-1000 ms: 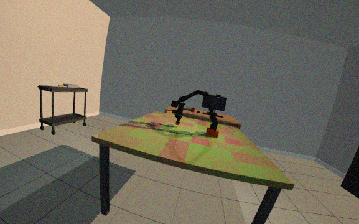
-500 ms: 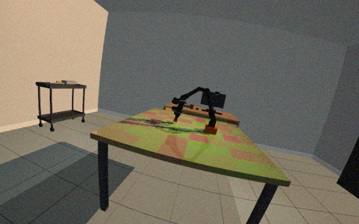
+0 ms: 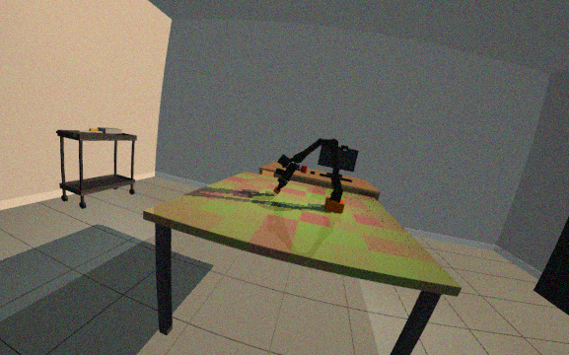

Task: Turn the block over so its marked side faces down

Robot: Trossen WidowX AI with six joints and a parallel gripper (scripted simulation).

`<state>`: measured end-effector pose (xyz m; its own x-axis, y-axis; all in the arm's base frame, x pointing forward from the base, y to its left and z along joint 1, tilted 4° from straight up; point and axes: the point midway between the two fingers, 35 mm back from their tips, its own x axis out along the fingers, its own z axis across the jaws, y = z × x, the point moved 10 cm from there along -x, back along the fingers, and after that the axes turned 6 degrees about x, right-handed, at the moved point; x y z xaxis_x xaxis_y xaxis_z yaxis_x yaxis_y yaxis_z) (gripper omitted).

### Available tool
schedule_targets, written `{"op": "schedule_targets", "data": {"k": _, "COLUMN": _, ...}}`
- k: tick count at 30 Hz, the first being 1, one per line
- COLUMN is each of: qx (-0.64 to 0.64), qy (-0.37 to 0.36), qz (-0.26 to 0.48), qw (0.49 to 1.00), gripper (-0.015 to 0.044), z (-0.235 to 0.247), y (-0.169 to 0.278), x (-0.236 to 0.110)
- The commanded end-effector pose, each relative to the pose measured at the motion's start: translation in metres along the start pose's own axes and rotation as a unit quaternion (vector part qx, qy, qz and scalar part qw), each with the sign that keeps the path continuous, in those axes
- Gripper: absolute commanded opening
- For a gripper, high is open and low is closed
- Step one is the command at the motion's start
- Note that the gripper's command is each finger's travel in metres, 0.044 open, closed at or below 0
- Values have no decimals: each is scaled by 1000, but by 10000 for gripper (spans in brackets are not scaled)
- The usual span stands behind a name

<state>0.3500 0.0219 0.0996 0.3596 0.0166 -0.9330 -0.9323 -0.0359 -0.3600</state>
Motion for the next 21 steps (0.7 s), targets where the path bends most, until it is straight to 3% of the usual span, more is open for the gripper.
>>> {"op": "schedule_targets", "data": {"k": 1, "qx": -3, "qy": -5, "qz": -34, "qw": 999, "gripper": 0, "z": -1, "y": 9, "x": -2}}
{"op": "schedule_targets", "data": {"k": 10, "qx": -4, "qy": -8, "qz": -68, "qw": 998, "gripper": 0, "z": -2, "y": 18, "x": -3}}
{"op": "schedule_targets", "data": {"k": 21, "qx": -1, "qy": -18, "qz": -143, "qw": 990, "gripper": 0, "z": -4, "y": 32, "x": 24}}
